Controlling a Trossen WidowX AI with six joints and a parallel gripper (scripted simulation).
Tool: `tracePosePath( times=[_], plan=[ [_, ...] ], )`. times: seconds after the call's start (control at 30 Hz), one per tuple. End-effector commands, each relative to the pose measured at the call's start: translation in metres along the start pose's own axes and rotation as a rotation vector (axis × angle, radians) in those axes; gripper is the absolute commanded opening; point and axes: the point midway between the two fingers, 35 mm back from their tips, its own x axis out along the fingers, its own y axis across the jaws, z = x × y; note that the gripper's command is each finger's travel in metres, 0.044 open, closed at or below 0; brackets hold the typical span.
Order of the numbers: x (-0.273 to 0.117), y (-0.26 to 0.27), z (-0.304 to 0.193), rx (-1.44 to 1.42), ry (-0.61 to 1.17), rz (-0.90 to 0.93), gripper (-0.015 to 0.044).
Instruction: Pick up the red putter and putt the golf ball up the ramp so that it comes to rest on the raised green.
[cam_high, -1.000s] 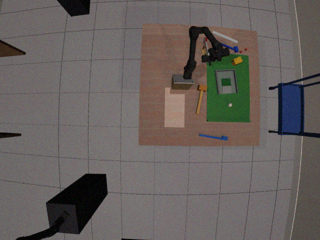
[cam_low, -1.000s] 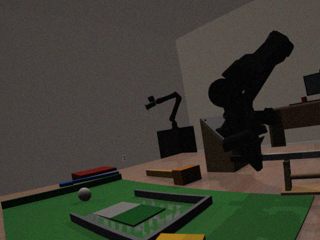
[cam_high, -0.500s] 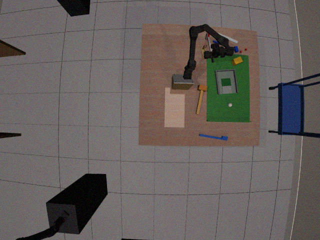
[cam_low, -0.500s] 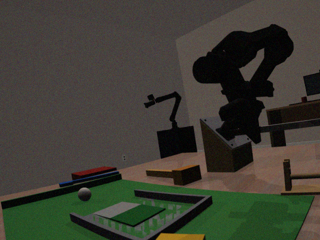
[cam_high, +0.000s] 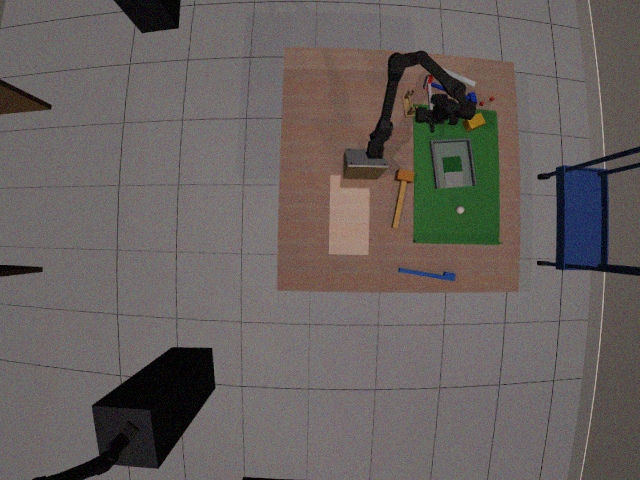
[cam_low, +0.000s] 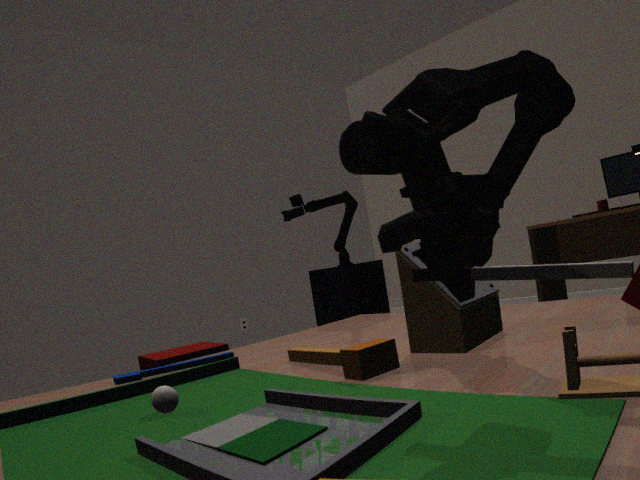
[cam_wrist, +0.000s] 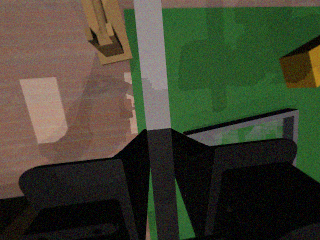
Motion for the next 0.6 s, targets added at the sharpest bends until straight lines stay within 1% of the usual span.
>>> tracePosePath(
  times=[0.0,0.57],
  plan=[
    [-0.008,-0.018,-0.021,0.085,0.034,-0.034,0.0],
    [-0.038,-0.069,-0.121,0.446,0.159,-0.132,0.0]
  ],
)
